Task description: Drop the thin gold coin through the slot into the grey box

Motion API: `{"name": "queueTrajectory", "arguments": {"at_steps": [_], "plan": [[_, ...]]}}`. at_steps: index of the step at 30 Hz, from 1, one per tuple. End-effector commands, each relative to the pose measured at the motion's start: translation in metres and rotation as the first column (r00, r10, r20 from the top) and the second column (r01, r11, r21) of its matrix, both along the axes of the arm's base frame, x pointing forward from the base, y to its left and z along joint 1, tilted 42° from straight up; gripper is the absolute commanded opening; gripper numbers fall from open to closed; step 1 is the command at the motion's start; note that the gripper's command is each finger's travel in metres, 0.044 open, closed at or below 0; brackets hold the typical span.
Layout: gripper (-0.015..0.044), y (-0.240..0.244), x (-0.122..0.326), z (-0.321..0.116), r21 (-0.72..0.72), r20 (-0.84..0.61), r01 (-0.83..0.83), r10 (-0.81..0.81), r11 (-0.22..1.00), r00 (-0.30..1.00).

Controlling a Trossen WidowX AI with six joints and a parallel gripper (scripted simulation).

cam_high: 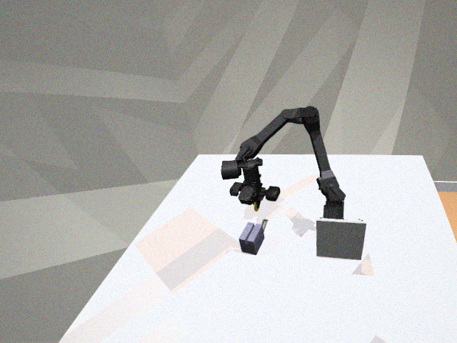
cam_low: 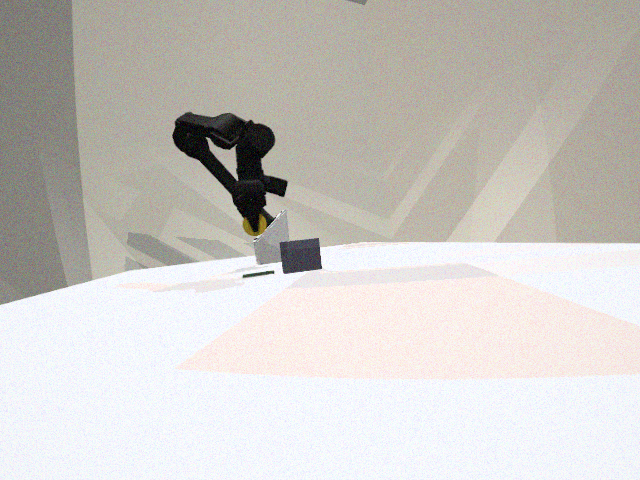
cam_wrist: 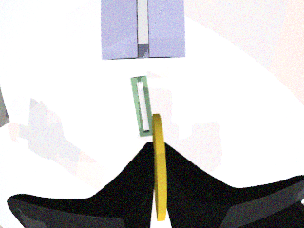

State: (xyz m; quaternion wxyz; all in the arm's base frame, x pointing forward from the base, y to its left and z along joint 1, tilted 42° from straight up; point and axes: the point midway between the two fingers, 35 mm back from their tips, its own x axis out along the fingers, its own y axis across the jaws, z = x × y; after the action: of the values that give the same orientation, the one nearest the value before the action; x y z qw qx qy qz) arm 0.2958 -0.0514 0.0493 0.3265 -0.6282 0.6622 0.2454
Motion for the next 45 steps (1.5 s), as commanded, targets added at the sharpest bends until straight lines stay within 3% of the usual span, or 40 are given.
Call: {"name": "queueTrajectory", "arguments": {"at_steps": [1,36,45], "plan": [[0.0000,0.007,0.002,-0.006,0.007,0.003,0.008,-0.008,1.000,1.000],[0.0000,0.074,0.008,-0.066,0.010,0.004,0.009,-0.009,1.000,1.000],[0.0000,0.071,0.007,-0.062,0.005,0.001,0.003,-0.003,1.000,1.000]]}}
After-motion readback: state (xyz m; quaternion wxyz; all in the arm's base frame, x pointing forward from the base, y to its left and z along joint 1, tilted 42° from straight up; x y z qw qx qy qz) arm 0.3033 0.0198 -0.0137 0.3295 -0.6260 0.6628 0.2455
